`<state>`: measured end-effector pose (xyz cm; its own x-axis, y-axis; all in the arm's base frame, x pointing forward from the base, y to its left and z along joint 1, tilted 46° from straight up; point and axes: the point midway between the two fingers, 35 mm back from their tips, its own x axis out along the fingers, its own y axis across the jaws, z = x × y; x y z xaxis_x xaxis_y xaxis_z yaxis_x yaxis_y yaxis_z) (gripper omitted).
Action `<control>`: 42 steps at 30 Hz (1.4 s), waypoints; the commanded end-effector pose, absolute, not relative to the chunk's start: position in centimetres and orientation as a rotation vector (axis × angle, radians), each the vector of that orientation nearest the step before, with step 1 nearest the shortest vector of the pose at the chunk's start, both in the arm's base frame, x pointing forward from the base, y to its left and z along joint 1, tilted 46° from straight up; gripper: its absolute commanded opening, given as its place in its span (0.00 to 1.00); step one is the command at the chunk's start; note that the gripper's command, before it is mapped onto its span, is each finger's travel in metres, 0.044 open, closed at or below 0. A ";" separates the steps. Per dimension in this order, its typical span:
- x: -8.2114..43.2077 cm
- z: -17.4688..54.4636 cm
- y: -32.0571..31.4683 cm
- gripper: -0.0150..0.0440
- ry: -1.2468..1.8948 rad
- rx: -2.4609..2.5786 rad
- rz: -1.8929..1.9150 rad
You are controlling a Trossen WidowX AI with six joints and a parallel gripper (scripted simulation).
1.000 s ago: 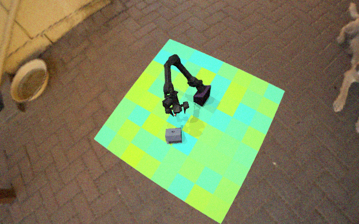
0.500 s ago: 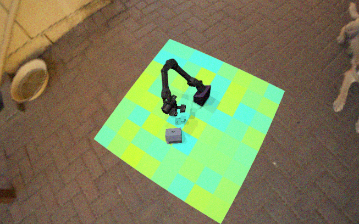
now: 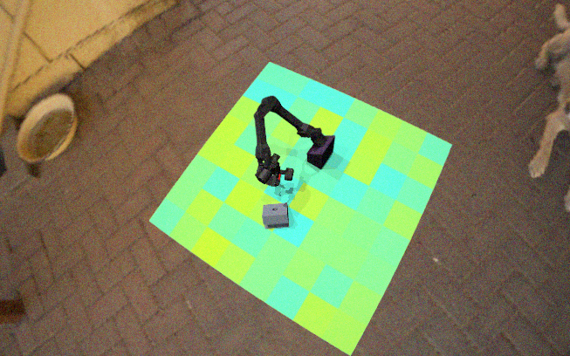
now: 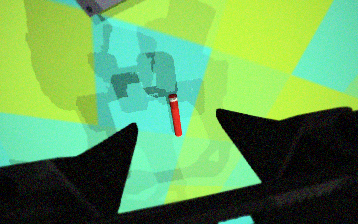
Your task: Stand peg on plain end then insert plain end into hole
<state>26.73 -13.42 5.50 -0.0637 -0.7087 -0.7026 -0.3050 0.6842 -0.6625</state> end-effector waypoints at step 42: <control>26.0 0.9 -18.3 0.96 1.659 -0.844 -0.407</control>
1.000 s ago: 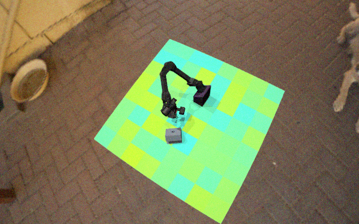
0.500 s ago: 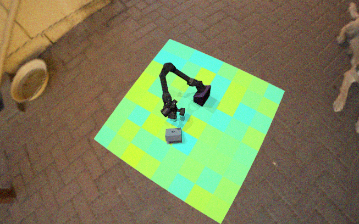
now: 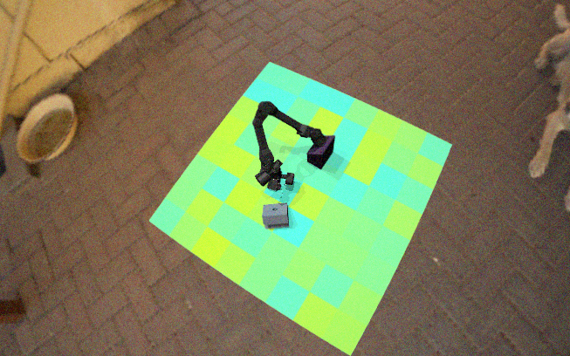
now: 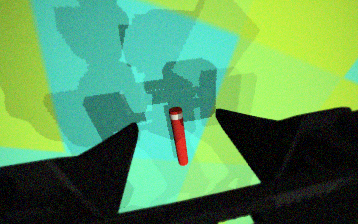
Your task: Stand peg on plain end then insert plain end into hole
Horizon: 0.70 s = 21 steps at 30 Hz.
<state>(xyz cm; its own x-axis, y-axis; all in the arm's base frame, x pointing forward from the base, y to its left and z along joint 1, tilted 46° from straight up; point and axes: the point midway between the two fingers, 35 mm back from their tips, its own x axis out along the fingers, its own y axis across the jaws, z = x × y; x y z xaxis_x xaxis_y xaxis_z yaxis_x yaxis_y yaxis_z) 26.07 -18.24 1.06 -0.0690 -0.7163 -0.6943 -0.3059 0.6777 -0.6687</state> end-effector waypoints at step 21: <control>26.0 0.9 -18.3 0.43 1.659 -0.844 -0.407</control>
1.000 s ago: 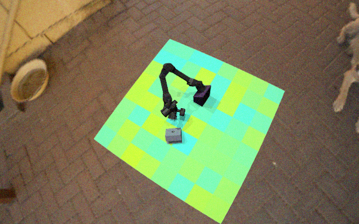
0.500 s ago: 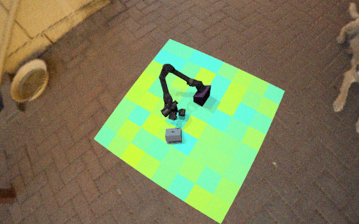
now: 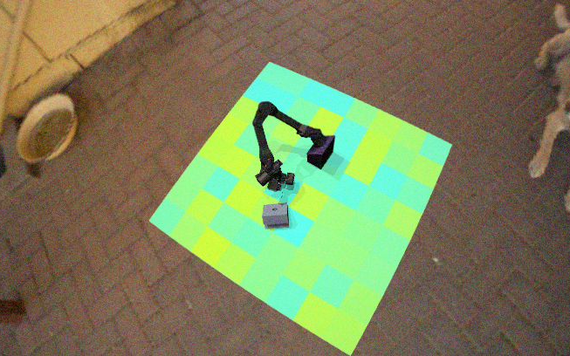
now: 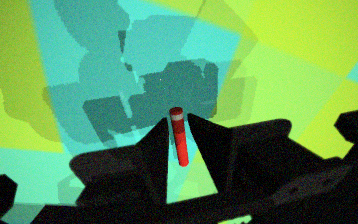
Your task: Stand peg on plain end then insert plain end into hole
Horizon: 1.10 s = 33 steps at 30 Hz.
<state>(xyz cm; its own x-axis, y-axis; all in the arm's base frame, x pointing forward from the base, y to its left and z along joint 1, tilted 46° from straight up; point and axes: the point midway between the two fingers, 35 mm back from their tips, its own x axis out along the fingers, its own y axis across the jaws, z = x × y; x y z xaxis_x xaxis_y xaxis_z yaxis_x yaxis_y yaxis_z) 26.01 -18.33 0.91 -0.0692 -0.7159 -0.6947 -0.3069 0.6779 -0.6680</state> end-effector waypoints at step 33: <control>25.4 1.9 -17.7 0.34 1.501 -0.855 -0.329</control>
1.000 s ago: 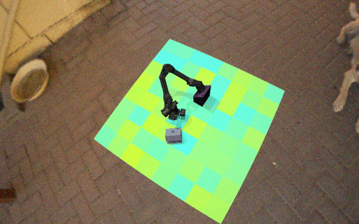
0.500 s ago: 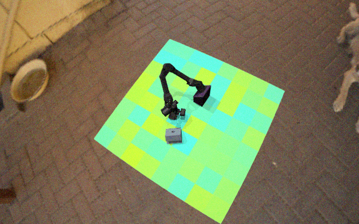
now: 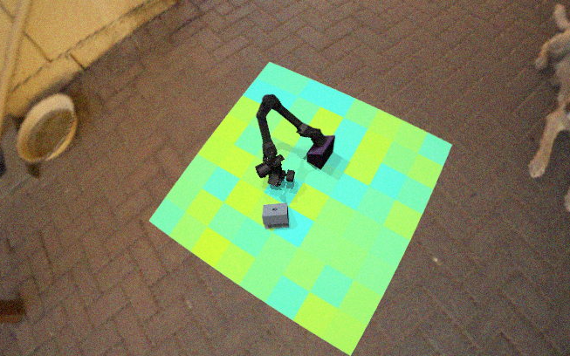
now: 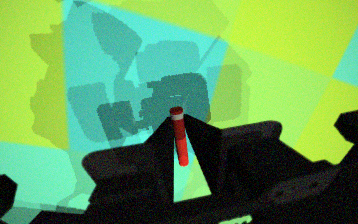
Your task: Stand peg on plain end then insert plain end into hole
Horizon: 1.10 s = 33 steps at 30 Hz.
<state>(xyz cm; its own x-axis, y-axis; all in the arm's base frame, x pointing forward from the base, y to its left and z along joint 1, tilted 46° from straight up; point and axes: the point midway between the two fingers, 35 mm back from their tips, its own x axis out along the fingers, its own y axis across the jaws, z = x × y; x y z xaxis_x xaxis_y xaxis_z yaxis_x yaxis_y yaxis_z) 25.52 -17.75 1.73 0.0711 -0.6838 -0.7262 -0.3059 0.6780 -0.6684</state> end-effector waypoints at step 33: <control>24.0 3.3 -16.8 0.34 1.235 -0.864 -0.196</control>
